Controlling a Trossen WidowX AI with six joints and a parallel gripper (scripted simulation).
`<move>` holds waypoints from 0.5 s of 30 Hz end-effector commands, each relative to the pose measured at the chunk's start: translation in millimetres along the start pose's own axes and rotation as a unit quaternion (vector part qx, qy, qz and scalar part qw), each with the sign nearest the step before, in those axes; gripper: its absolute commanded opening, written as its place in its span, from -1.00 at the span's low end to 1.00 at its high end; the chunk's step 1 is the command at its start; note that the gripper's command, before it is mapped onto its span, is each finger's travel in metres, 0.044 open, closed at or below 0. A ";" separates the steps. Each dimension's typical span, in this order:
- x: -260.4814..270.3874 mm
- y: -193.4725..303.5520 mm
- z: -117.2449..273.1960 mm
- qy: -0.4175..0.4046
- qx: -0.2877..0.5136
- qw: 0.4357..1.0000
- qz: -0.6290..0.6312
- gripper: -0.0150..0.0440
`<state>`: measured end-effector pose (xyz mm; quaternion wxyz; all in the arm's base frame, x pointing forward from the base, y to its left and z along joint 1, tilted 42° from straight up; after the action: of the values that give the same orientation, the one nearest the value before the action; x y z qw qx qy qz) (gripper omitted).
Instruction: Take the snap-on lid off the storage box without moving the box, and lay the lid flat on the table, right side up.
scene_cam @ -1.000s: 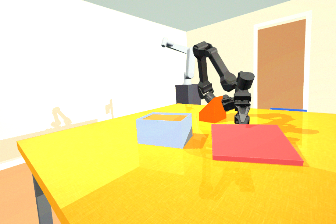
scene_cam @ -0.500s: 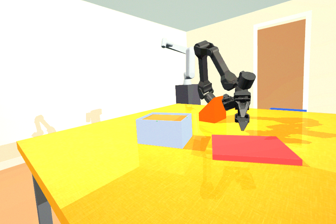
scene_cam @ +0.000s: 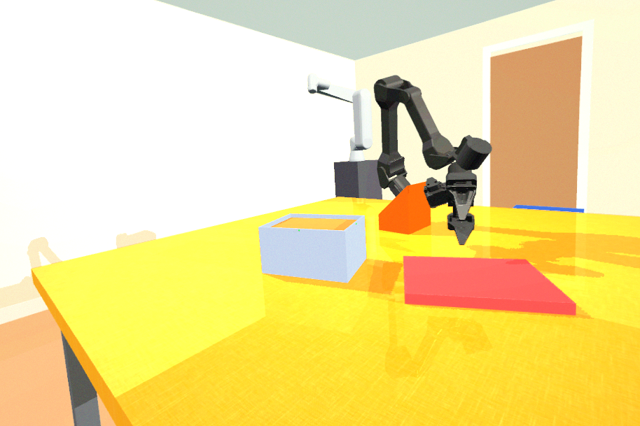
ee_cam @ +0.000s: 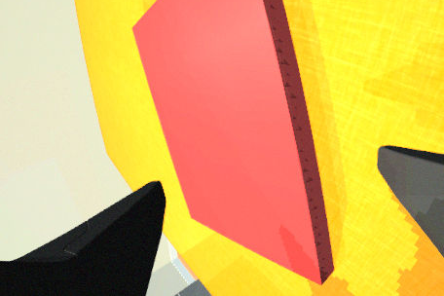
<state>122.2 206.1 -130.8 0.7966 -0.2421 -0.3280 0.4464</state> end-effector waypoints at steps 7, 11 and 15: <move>-13.7 1.6 14.4 0.002 -0.002 1.000 0.000 1.00; -5.5 2.1 17.0 0.002 -0.002 1.000 0.000 1.00; -1.3 1.6 23.9 0.002 -0.002 1.000 0.000 1.00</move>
<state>105.0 204.7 -120.4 0.7966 -0.2443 -0.3249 0.4474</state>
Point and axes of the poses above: the point midway between the two fingers, 35 mm back from their tips, its own z axis back along the fingers, its own x axis across the jaws, y = z × x, the point moved 6 cm from there along z, back along the fingers, and after that the axes turned 11 degrees about z, right-handed, at the moved point
